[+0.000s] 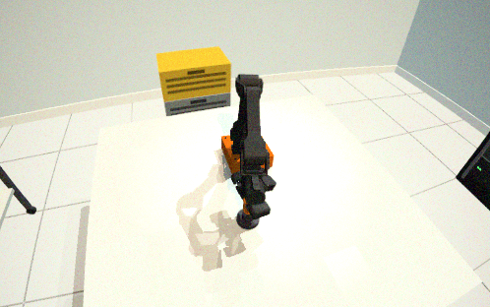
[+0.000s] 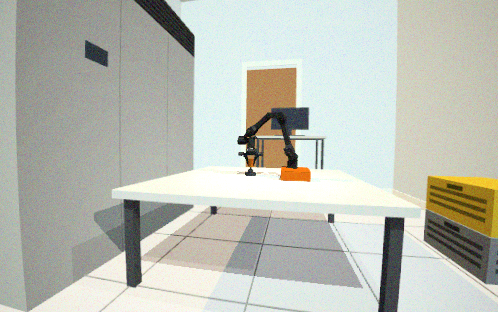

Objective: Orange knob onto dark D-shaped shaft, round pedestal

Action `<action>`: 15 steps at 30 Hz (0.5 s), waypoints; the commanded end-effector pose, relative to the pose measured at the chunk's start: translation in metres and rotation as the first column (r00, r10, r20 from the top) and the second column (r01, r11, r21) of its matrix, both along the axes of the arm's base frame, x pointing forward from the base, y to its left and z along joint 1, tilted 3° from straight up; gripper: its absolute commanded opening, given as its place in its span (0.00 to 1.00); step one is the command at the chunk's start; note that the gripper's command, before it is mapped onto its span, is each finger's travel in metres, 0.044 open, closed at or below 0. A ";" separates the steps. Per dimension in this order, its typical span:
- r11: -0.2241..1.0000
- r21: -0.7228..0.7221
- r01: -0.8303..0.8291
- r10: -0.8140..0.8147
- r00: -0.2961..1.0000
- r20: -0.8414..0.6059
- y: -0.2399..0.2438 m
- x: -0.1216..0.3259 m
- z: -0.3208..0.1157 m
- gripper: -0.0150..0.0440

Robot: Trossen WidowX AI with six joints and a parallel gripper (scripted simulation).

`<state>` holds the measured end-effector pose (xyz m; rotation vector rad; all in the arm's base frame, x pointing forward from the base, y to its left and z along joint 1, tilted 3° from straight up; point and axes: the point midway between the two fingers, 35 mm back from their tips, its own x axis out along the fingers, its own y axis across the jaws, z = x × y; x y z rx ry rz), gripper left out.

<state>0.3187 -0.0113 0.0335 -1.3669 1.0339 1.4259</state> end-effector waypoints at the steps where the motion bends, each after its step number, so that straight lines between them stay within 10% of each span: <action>1: 0.996 -0.003 -0.086 0.087 0.996 0.007 -0.001 -0.003 0.001 0.25; 15: 0.996 -0.003 -0.086 0.087 0.996 0.007 0.000 -0.003 0.000 0.25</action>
